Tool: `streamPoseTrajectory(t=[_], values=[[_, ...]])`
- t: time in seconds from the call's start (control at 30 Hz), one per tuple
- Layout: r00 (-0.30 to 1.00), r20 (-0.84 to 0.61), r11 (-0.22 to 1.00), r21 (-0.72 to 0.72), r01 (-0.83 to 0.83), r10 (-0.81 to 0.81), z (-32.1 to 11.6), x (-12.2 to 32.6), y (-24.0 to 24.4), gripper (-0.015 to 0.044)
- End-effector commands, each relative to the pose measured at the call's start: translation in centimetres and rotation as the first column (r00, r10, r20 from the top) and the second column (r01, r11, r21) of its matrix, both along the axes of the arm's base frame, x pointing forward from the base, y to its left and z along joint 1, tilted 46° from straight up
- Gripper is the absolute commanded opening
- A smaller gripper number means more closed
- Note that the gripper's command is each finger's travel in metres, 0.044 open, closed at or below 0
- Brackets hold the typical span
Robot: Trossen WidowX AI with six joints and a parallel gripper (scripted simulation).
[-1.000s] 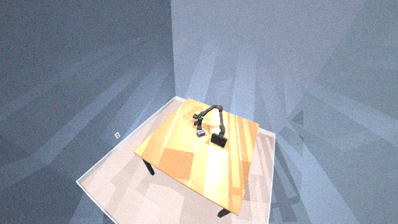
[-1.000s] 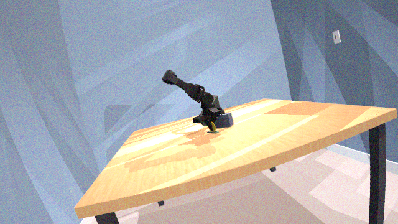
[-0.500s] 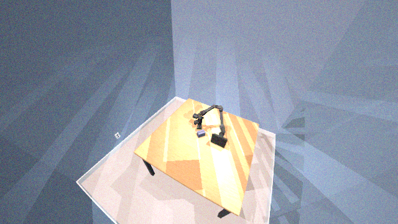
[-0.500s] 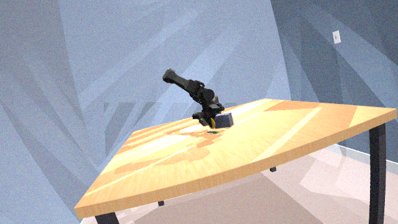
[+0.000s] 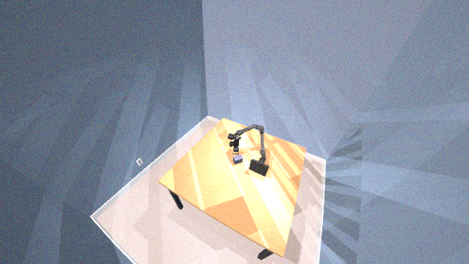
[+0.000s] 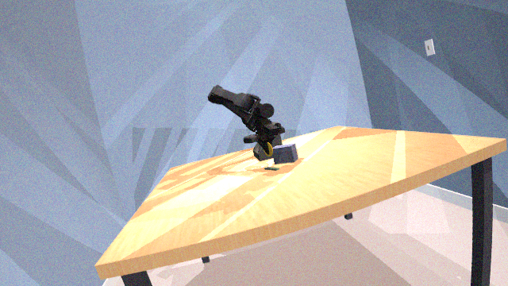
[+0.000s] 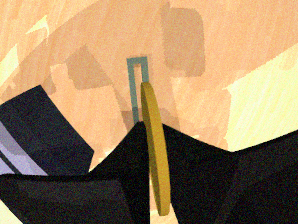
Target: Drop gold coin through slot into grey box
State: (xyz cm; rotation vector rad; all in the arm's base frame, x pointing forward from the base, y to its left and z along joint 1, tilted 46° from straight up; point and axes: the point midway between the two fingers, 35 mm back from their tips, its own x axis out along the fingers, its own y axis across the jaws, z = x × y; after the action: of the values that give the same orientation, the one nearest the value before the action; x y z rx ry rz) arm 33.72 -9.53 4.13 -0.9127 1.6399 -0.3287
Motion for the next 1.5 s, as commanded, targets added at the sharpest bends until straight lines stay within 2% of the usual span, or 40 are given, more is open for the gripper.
streamPoseTrajectory(t=[0.0, 0.43, 0.9, 1.47], values=[[1.0, 0.008, 1.0, 0.003, 0.001, -0.001, 0.9, 0.1, 0.9, 0.0], [1.0, -0.01, 1.0, -0.002, -0.013, 0.013, 2.6, -0.2, 2.5, 0.0], [0.894, -0.316, 0.947, 0.06, -0.315, 0.317, 2.8, -0.6, 2.4, 0.0], [0.891, -0.318, 0.945, 0.067, -0.32, 0.324, 1.4, -1.4, 3.9, 0.0]])
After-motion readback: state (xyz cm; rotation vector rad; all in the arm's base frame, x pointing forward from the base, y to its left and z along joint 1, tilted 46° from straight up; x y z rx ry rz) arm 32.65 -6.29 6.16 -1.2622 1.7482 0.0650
